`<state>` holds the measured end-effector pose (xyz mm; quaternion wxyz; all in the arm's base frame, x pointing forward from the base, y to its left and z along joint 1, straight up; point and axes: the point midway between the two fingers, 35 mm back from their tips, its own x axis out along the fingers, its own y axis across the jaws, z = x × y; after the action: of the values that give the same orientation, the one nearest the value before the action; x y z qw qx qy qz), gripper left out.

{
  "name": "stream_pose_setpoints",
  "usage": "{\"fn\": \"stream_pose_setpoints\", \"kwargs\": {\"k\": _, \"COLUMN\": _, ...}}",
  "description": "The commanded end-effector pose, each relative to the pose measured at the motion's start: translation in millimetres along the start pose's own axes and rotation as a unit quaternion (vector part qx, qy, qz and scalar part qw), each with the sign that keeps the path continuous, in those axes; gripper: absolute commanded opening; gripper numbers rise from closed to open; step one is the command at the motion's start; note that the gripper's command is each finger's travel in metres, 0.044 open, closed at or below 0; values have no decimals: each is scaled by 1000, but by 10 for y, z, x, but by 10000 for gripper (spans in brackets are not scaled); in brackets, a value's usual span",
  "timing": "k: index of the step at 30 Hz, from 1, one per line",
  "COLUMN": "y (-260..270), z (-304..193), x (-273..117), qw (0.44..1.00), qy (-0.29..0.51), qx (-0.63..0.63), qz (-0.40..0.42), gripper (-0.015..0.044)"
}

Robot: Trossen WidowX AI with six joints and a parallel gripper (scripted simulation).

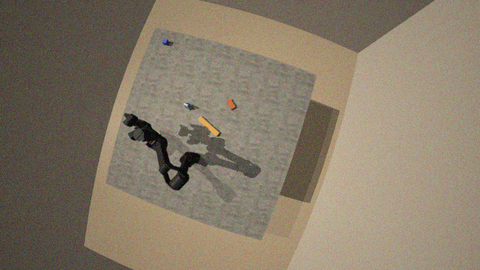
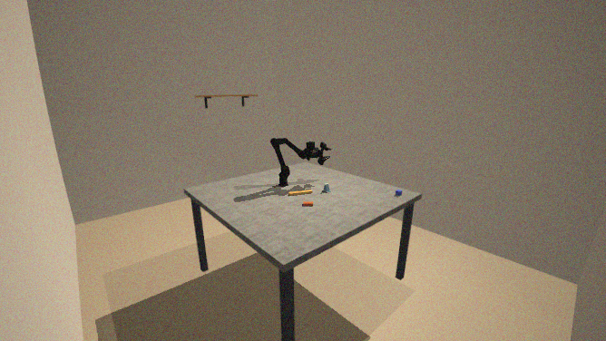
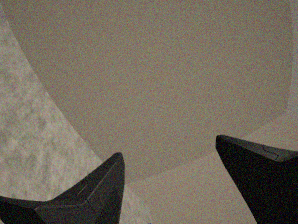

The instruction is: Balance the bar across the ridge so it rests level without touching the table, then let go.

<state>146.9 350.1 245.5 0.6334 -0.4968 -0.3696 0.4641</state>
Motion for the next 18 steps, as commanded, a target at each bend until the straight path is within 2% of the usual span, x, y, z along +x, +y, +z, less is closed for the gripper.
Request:
{"fn": "stream_pose_setpoints", "kwargs": {"k": 1, "y": 11, "z": -274, "x": -8, "qw": 999, "qy": 43, "qx": 11, "qz": 17, "gripper": 315}}
{"fn": "stream_pose_setpoints", "kwargs": {"k": 18, "y": 302, "z": -1356, "x": -263, "qw": 961, "qy": 221, "qx": 82, "qz": 144, "gripper": 315}}
